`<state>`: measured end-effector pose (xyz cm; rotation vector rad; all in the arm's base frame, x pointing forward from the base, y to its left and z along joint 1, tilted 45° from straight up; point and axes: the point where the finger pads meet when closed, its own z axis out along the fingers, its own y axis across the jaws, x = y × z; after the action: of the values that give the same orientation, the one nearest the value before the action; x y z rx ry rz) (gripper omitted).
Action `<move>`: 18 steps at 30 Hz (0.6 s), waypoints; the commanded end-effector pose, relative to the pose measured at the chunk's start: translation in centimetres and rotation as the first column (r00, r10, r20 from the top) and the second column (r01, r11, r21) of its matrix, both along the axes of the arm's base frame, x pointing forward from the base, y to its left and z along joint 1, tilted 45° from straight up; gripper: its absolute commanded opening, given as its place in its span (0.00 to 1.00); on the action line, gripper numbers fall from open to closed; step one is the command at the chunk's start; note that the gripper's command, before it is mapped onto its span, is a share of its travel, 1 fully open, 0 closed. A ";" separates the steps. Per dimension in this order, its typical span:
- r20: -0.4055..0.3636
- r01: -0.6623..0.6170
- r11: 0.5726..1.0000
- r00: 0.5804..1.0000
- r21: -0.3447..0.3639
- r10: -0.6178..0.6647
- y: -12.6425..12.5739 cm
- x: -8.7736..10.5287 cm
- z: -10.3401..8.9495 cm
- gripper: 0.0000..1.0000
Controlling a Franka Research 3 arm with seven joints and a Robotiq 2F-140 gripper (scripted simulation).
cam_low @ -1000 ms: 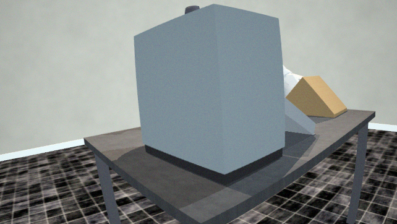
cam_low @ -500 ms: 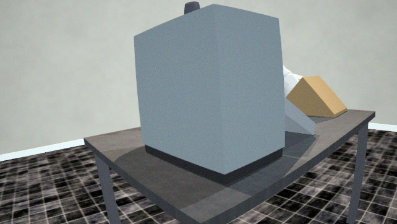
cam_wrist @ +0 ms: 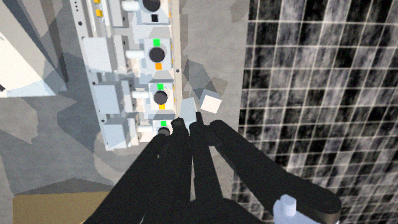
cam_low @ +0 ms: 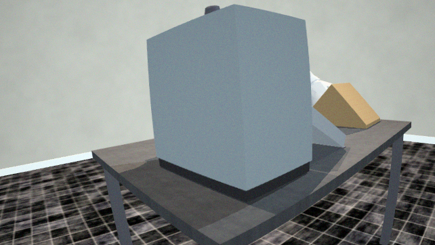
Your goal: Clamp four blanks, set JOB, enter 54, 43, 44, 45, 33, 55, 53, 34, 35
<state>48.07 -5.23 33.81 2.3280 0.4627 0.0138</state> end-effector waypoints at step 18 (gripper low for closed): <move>-0.451 -0.471 0.882 0.783 0.017 0.428 -4.4 -5.1 2.7 0.40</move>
<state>43.31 -9.27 36.45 2.1844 0.9543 -0.1758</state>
